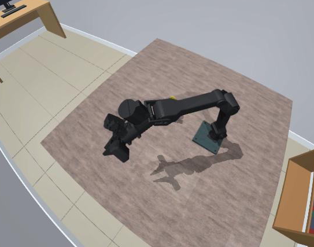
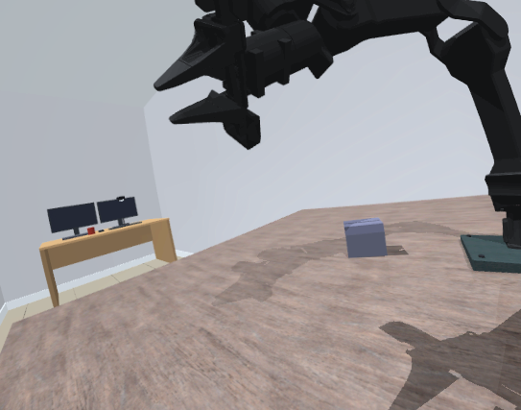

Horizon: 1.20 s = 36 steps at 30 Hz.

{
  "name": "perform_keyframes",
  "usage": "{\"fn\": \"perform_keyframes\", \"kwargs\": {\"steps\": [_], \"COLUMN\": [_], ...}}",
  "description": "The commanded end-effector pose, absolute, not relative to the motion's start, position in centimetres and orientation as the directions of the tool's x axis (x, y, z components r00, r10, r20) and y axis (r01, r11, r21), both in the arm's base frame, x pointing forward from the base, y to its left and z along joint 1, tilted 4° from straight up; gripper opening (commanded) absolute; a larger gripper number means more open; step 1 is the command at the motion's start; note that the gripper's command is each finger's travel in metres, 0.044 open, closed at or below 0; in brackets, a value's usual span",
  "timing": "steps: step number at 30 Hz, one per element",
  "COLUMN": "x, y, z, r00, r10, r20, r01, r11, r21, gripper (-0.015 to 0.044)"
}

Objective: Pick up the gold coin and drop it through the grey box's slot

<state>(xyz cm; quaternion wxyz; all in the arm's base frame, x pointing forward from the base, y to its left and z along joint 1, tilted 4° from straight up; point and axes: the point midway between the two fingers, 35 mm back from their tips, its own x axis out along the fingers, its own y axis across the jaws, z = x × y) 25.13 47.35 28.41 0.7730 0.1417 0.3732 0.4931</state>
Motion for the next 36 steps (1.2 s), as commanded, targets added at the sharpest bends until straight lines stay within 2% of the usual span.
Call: {"fn": "perform_keyframes", "kwargs": {"steps": [1, 9, 16, 22, 29, 31, 36], "x": [29.5, 37.2, 40.3, 39.9, 35.4, 34.2, 35.1], "y": [43.5, 32.5, 21.1, 11.2, 0.5, -1.1, -1.4], "z": [26.3, 21.1, 17.3, 15.0, 13.4, 13.2, 13.2], "r00": [0.318, 0.419, 0.385, 0.264, 0.042, -0.004, -0.009], "r10": [0.788, 0.537, 0.291, 0.107, -0.033, -0.046, -0.048], "r20": [-0.527, -0.732, -0.876, -0.958, -0.999, -0.999, -0.999], "r01": [-0.622, -0.49, -0.368, -0.288, -0.235, -0.229, -0.228], "r11": [0.593, 0.813, 0.919, 0.957, 0.971, 0.972, 0.973], "r21": [0.511, 0.315, 0.144, 0.028, -0.042, -0.044, -0.045], "gripper": [0.0161, 0.0161, 0.0161, 0.0161, 0.0161, 0.0161, 0.0161]}}
